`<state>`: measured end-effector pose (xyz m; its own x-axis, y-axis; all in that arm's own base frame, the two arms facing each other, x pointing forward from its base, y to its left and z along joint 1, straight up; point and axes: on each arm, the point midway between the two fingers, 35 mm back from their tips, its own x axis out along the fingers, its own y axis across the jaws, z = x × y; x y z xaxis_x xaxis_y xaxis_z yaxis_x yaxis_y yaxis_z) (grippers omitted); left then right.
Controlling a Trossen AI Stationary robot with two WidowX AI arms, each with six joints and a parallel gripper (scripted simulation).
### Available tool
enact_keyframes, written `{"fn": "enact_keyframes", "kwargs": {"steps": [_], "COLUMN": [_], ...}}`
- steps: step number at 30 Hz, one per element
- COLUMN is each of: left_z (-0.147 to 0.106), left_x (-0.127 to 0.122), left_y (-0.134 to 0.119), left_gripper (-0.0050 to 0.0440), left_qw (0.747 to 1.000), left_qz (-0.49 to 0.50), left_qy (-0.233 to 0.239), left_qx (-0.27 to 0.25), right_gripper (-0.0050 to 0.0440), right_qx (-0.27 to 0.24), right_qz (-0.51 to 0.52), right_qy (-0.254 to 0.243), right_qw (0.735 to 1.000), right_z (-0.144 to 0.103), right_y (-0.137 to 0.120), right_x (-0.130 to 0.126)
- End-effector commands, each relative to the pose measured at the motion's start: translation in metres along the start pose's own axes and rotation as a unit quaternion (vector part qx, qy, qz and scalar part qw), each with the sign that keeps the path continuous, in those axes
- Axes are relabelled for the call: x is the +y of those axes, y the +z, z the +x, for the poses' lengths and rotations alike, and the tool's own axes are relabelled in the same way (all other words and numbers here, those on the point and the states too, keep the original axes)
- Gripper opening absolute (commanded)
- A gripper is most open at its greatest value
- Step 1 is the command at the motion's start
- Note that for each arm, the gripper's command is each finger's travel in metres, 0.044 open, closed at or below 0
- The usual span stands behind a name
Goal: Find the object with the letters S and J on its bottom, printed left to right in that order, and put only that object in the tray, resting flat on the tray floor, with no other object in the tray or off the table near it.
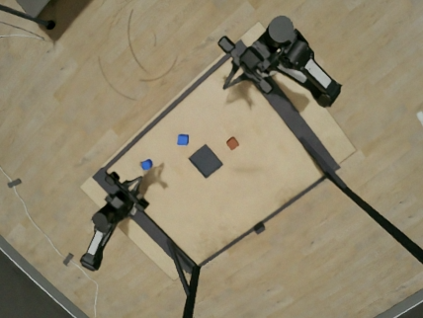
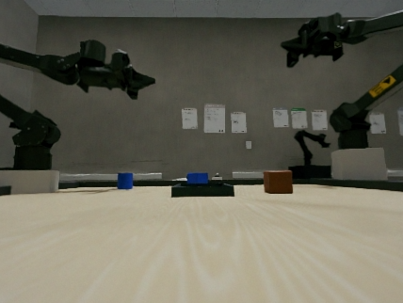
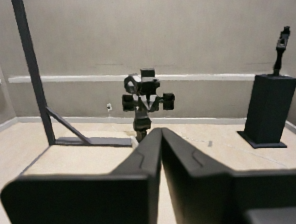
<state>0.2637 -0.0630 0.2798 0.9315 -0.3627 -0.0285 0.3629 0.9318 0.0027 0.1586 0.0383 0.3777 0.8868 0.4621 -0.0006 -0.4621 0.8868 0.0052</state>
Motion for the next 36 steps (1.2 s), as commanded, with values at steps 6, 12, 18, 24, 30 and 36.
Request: {"fn": "enact_keyframes", "kwargs": {"steps": [6,12,18,24,30,36], "left_z": [-0.015,-0.044,-0.067,-0.085,-0.103,-0.113], "left_x": [0.004,0.022,0.022,0.022,0.006,0.000], "left_y": [0.013,0.043,0.063,0.076,0.092,0.101], "left_gripper": [-0.0050,-0.0050,-0.0050,-0.0050,-0.0050,-0.0050], "left_qw": [1.000,1.000,1.000,1.000,1.000,1.000], "left_qz": [0.009,0.008,0.008,0.008,0.007,0.005], "left_qy": [0.000,0.000,-0.008,0.000,-0.011,0.000], "left_qx": [-0.026,-0.024,-0.020,-0.018,-0.017,-0.016], "right_gripper": [0.0072,0.0216,0.0360,0.0400,0.0400,0.0400], "right_qx": [-0.001,-0.001,-0.001,-0.001,-0.001,-0.001], "right_qz": [-0.005,-0.005,-0.005,-0.005,-0.005,-0.005], "right_qy": [0.001,0.001,0.001,0.001,0.001,0.001], "right_qw": [1.000,1.000,1.000,1.000,1.000,1.000], "right_z": [0.000,0.000,0.000,0.000,0.000,0.000], "right_y": [0.005,0.005,0.005,0.005,0.005,0.005], "right_x": [0.001,0.001,0.001,0.001,0.001,0.001]}}
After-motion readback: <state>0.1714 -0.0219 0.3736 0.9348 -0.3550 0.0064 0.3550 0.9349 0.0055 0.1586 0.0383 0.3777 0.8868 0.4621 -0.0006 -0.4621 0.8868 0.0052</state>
